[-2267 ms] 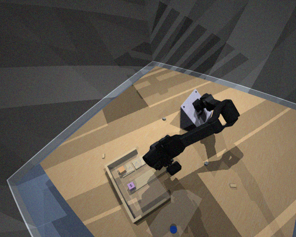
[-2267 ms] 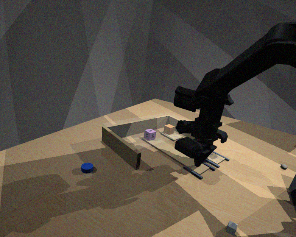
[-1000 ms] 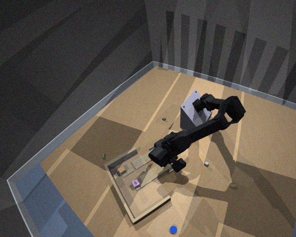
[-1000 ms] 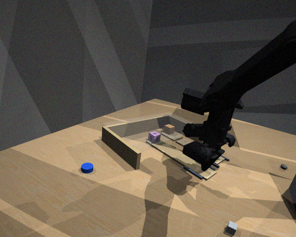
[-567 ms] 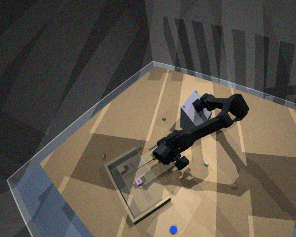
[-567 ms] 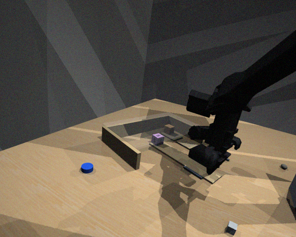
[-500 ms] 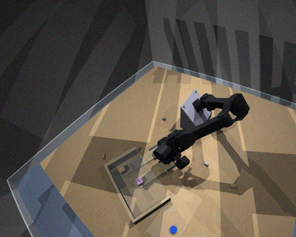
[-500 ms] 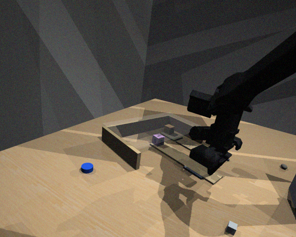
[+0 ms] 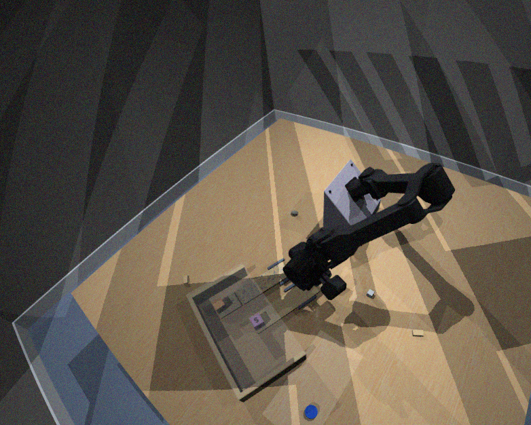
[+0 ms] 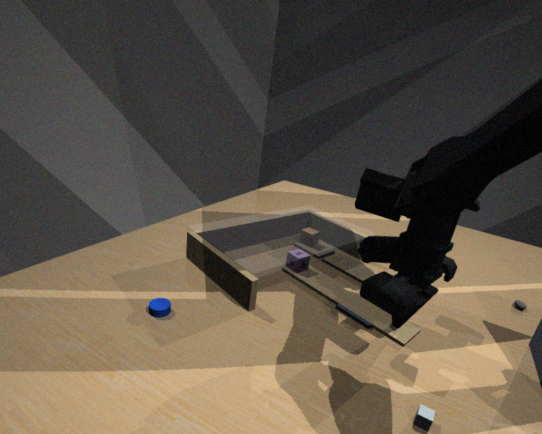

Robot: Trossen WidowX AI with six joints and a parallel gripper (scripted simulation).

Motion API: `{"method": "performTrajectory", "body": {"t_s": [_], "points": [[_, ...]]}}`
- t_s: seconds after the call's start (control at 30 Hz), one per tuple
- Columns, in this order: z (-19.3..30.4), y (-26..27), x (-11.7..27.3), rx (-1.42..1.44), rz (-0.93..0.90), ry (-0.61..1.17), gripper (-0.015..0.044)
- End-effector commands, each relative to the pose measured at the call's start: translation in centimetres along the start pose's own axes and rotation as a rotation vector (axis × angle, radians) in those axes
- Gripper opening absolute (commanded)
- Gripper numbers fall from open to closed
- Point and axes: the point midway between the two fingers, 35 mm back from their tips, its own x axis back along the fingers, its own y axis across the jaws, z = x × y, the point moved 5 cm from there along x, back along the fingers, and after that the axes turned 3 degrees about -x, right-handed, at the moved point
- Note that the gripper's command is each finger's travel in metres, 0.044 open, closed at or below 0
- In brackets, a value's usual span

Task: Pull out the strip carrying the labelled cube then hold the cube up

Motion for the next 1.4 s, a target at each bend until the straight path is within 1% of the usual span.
{"method": "performTrajectory", "body": {"t_s": [0.0, 1.37], "points": [[1.3, -0.2, -0.6, -0.010, 0.002, 0.026, 0.0000], [7.2, -0.4, -0.5, -0.013, 0.002, 0.029, 0.0000]]}}
